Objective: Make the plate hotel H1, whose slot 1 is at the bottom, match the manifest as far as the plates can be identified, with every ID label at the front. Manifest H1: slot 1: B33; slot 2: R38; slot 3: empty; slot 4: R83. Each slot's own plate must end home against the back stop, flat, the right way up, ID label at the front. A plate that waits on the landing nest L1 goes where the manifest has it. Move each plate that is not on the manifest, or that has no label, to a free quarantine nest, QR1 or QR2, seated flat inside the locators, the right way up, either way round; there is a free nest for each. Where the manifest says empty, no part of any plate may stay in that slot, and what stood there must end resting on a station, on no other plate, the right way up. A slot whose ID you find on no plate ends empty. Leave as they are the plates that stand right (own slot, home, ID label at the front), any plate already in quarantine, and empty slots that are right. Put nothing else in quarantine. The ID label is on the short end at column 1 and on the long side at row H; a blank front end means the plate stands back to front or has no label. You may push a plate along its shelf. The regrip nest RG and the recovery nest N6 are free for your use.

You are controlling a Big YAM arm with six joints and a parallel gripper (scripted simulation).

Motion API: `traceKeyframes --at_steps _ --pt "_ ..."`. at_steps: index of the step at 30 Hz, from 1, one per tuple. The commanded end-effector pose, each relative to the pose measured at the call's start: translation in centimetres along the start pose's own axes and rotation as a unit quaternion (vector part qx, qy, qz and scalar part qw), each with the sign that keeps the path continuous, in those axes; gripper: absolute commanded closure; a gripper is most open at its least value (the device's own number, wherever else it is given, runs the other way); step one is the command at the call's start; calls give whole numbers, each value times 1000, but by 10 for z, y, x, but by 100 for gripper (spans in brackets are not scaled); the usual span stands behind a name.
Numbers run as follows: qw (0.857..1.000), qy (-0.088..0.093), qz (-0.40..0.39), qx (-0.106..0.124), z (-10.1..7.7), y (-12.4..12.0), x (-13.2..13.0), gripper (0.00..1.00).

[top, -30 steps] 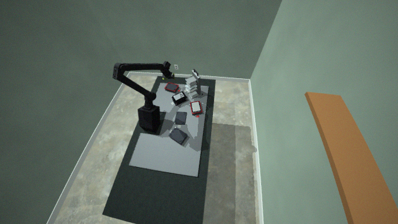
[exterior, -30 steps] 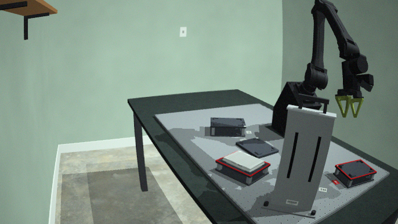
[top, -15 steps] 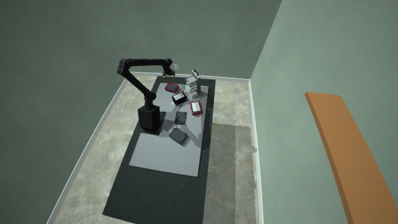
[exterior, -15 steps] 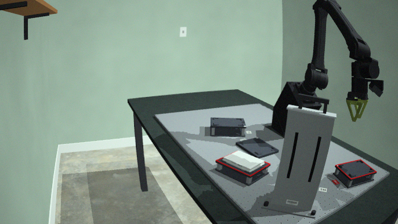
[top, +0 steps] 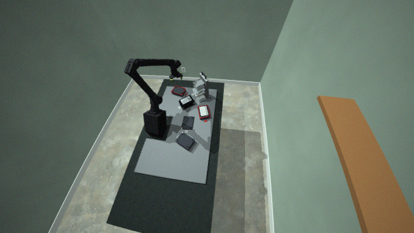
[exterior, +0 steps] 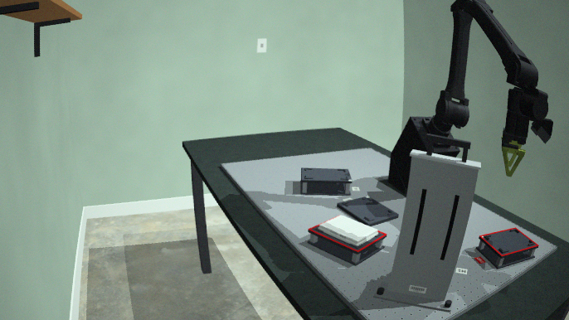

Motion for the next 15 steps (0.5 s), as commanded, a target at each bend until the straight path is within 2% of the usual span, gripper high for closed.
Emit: traceKeyframes --at_steps 1,2,3,6,7,15 --pt "998 -12 -54 -15 -23 20 -8 0" --pt "999 8 -50 3 -2 2 6 0" --pt "999 4 -51 0 6 5 2 0" --pt "999 0 -51 -4 6 9 -2 0" --pt "999 4 -51 0 13 5 2 0" --pt "999 4 -40 0 40 5 3 0"
Point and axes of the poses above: the point where the finger pads meet when closed, its own z axis out along the fingers, its own x axis across the jaws, y = z × x, the point moved 2 cm from there along -z, back along the fingers, and after that the axes turned 8 degrees about z, right-handed, at the moved point
